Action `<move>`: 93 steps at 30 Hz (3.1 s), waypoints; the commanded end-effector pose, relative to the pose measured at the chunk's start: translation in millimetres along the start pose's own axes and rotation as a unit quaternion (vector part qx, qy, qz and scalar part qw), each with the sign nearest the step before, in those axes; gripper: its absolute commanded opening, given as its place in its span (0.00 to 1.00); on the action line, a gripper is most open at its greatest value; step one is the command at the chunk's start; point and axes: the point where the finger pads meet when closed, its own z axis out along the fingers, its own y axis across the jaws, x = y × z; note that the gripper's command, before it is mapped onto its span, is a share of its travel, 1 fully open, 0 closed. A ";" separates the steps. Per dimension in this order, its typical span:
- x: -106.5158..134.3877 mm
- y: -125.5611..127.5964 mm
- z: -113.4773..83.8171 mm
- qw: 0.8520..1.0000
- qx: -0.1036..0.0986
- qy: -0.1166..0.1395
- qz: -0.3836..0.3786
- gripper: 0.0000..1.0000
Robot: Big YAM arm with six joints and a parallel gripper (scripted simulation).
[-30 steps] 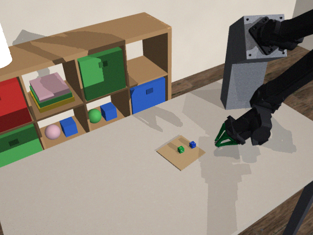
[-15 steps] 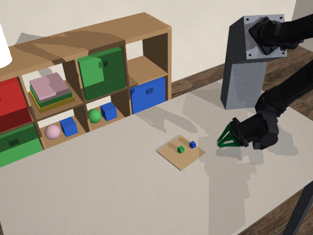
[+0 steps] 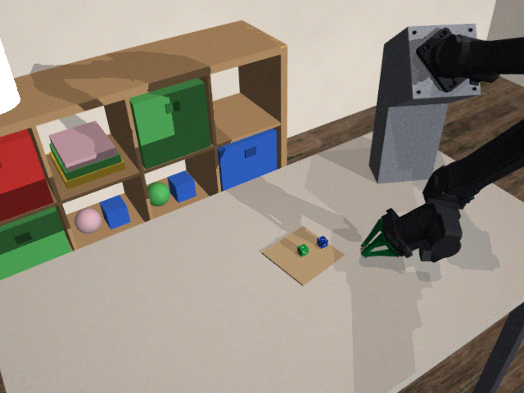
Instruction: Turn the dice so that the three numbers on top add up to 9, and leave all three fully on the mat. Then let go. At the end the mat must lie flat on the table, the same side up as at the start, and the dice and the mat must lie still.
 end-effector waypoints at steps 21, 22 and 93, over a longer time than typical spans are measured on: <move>-34.2 16.0 19.2 1.000 -0.009 -0.005 -0.010 0.15; -34.2 16.0 19.2 1.000 -0.009 -0.005 -0.010 0.15; -42.9 13.4 25.7 1.000 -0.006 -0.006 -0.007 0.15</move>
